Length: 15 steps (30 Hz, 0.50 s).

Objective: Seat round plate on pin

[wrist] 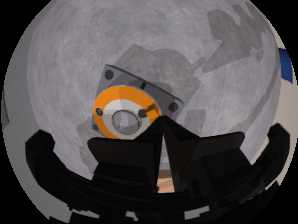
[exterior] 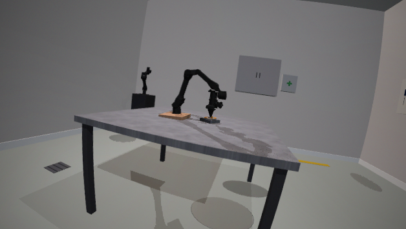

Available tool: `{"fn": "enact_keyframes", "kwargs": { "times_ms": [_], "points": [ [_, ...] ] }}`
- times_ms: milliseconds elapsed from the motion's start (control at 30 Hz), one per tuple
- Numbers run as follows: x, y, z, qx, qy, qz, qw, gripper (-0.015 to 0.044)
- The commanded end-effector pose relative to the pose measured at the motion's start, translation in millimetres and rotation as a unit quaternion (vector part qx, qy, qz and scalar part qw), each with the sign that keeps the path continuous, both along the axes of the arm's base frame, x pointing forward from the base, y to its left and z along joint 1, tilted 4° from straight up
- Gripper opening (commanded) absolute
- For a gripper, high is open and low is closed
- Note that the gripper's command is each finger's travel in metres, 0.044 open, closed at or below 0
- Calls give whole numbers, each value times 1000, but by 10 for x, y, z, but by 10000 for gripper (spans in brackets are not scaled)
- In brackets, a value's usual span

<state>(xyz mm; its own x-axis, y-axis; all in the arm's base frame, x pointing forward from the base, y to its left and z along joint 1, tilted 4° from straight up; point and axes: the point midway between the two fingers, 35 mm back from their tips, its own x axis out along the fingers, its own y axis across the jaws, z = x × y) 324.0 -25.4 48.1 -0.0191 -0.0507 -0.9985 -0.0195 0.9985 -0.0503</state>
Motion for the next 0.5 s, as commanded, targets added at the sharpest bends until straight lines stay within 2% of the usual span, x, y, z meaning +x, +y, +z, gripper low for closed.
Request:
{"fn": "enact_keyframes", "kwargs": {
  "times_ms": [0, 467],
  "points": [
    [71, 39, -21, 3, 0, -1, 1000, 0],
    [186, 110, -13, 3, 0, -1, 1000, 0]
  ]
}}
